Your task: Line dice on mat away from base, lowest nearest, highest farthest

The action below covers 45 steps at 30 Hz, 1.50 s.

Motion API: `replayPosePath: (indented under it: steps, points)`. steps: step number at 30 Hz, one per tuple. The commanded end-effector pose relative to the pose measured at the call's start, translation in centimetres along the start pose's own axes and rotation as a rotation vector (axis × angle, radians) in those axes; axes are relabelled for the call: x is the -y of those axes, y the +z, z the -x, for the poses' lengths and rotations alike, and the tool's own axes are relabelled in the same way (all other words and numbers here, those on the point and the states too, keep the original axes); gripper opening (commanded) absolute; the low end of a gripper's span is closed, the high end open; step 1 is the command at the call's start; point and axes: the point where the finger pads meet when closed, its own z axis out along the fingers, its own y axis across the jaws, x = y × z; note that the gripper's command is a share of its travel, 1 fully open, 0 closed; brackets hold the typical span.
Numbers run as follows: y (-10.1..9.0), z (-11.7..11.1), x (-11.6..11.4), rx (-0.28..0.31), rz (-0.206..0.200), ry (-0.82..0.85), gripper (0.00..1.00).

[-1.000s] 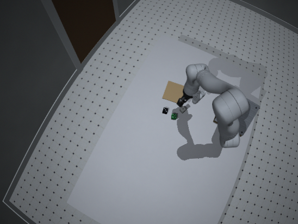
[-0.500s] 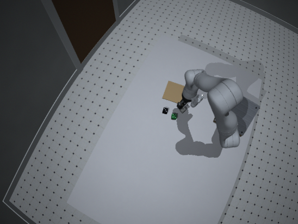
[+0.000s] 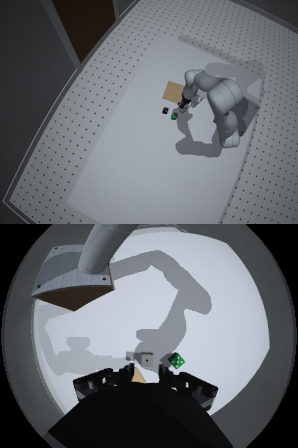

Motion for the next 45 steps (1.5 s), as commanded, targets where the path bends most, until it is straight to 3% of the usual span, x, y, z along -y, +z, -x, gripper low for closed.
replayPosePath:
  steps: [1,31,45]
  points:
    - [0.0,0.0,0.0,0.001,0.0,0.0,0.46]
    - [0.5,0.0,0.0,0.001,0.0,0.0,0.46]
    - [2.4,0.0,0.0,0.001,0.0,0.0,0.46]
